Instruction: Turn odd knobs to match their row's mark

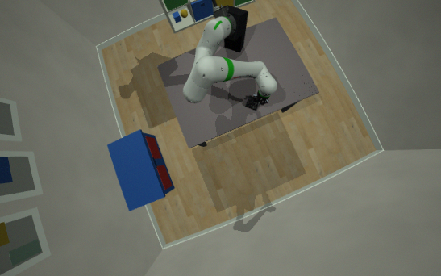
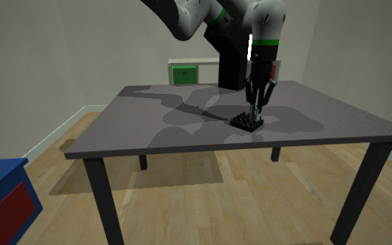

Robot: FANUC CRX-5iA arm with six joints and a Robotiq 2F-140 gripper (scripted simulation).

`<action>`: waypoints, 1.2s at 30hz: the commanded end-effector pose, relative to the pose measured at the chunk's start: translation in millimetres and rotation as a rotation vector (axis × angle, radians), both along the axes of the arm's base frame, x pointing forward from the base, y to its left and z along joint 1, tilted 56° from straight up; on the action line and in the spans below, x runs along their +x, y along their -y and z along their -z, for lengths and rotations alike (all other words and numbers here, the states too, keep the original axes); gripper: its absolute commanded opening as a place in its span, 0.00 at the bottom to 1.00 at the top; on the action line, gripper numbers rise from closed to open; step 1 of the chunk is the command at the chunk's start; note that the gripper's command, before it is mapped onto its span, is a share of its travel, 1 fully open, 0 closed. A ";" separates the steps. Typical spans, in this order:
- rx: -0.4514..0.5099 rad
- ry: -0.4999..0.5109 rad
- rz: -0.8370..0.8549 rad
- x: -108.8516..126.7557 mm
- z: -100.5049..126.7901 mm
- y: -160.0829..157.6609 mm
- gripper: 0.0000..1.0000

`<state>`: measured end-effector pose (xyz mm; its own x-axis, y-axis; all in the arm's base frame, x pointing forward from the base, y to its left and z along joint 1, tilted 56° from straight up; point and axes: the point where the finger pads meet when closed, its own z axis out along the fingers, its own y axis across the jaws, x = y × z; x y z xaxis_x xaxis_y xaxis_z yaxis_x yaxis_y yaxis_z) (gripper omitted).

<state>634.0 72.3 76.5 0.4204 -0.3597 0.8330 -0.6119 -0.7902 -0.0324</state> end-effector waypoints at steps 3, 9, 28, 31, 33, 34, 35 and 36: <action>0.000 0.000 0.000 0.9 0.7 0.4 0.12; 0.000 0.000 0.000 4.0 3.3 2.7 0.12; 0.000 0.000 0.000 8.7 7.2 6.2 0.12; 0.000 0.000 0.000 8.7 7.2 6.2 0.12; 0.000 0.000 0.000 8.7 7.2 6.2 0.12; 0.000 0.000 0.000 8.7 7.2 6.2 0.12; 0.000 0.000 0.000 8.7 7.2 6.2 0.12; 0.000 0.000 0.000 8.7 7.2 6.2 0.12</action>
